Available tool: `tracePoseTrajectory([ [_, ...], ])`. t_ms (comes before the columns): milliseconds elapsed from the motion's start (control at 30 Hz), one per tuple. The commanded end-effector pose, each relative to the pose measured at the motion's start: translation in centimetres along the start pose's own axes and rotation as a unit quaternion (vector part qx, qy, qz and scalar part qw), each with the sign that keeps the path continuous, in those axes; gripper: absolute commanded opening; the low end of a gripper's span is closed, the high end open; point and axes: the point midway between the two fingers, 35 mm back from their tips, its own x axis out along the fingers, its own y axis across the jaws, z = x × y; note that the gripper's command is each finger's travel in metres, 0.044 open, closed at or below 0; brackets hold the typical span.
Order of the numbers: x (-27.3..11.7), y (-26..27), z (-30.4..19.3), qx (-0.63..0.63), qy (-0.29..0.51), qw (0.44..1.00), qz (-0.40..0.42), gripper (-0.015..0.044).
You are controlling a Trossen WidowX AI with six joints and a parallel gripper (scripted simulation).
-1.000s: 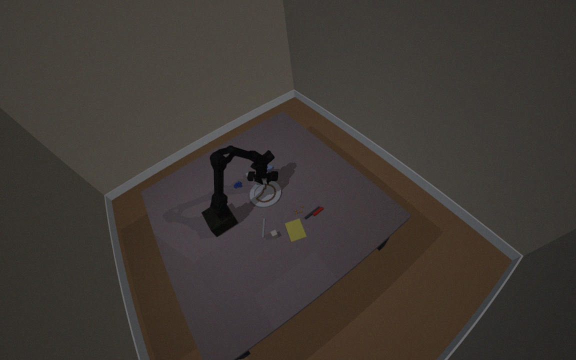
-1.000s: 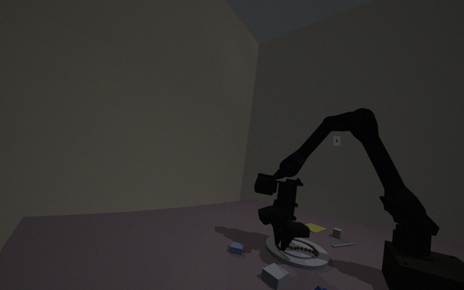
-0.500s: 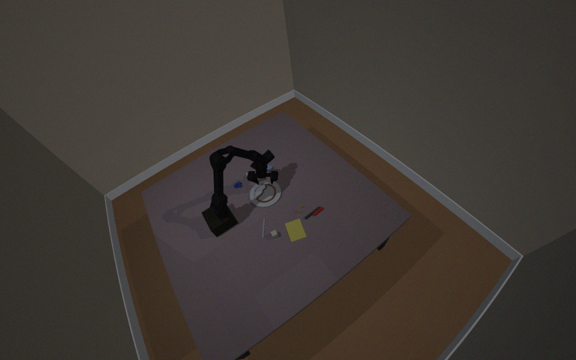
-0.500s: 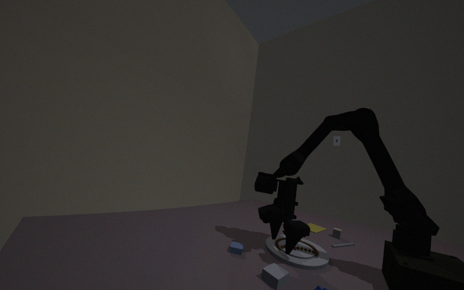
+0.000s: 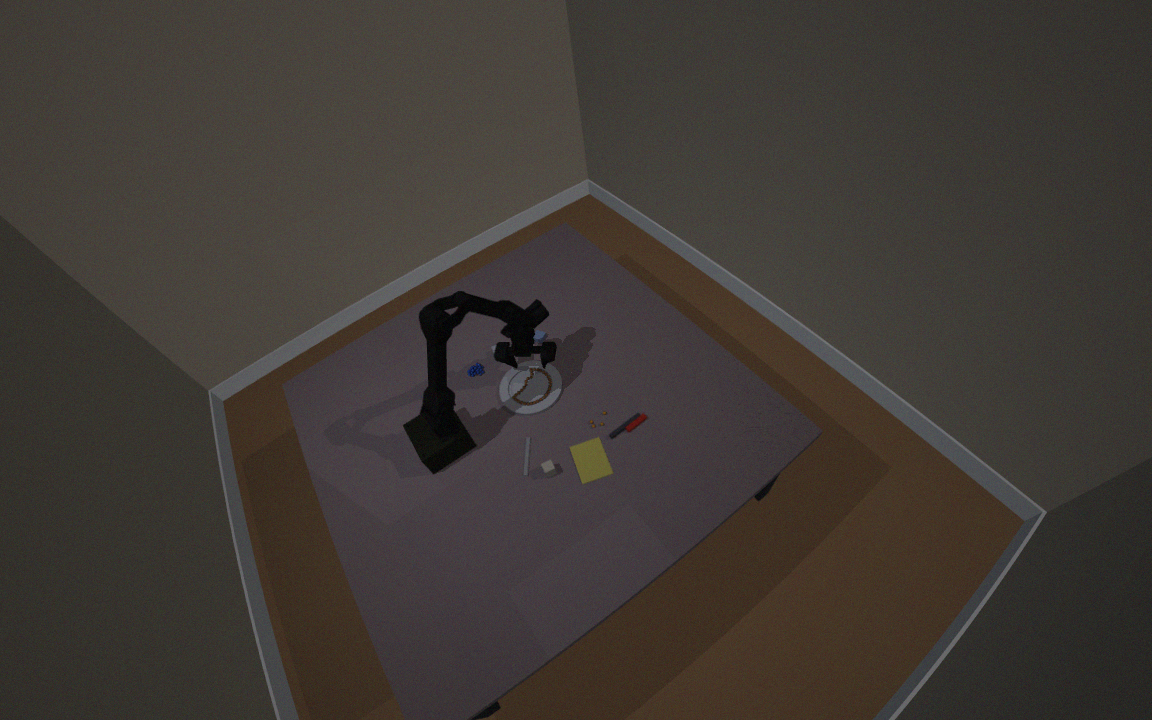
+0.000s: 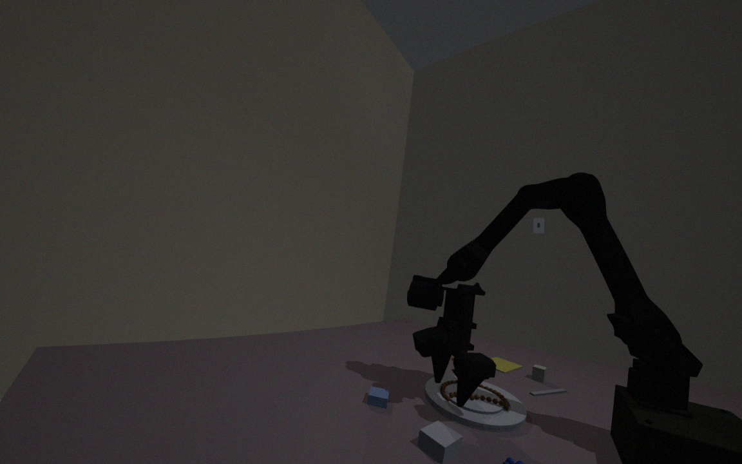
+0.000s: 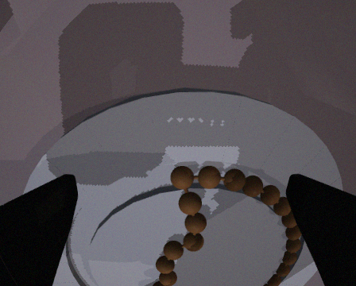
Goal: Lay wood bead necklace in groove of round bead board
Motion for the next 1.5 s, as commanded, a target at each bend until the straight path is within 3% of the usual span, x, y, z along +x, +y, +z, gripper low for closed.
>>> tracePoseTrajectory([
  [0,0.0,0.0,0.0,0.002,0.0,1.0,0.002,0.044],
  [67,0.0,0.0,0.0,0.002,0.0,1.0,0.002,0.044],
  [467,-2.8,1.7,-7.7,0.279,0.004,0.96,0.001,0.0125],
  [600,-3.1,2.4,-9.4,0.341,0.005,0.94,0.001,0.012],
  [1467,-0.3,2.3,-9.4,0.339,0.003,0.941,0.0,0.012],
])
